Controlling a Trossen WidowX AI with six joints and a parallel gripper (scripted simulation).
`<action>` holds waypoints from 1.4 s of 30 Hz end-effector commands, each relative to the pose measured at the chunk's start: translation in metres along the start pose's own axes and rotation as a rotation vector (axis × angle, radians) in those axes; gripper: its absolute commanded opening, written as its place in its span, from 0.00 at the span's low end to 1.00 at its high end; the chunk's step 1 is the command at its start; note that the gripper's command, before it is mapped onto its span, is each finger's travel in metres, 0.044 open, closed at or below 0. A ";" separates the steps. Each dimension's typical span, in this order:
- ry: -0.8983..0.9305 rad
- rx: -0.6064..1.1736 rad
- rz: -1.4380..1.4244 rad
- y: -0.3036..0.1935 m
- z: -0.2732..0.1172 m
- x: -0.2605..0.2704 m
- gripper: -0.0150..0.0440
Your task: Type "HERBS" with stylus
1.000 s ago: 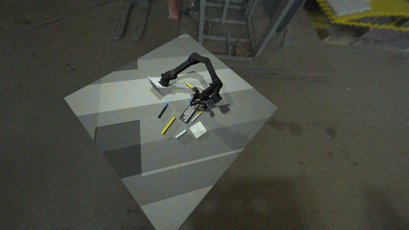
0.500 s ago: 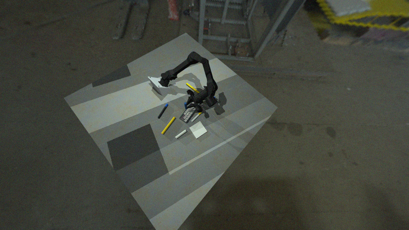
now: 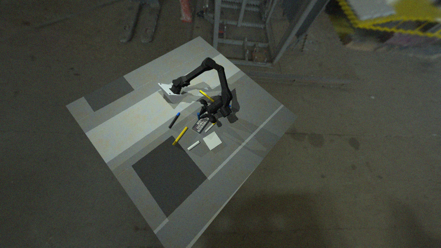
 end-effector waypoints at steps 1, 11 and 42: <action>0.003 -0.002 0.002 0.003 0.003 0.000 0.39; 0.003 -0.002 0.002 0.005 0.004 0.000 0.39; 0.003 -0.003 0.002 0.014 0.009 0.001 0.39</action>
Point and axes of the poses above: the point midway between the two fingers, 35 mm back from their tips, its own z axis out along the fingers, its own x axis across the jaws, y = z × x, the point moved 8 cm from there along -z, back along the fingers, and after that the axes turned 5 degrees about z, right-handed, at the moved point
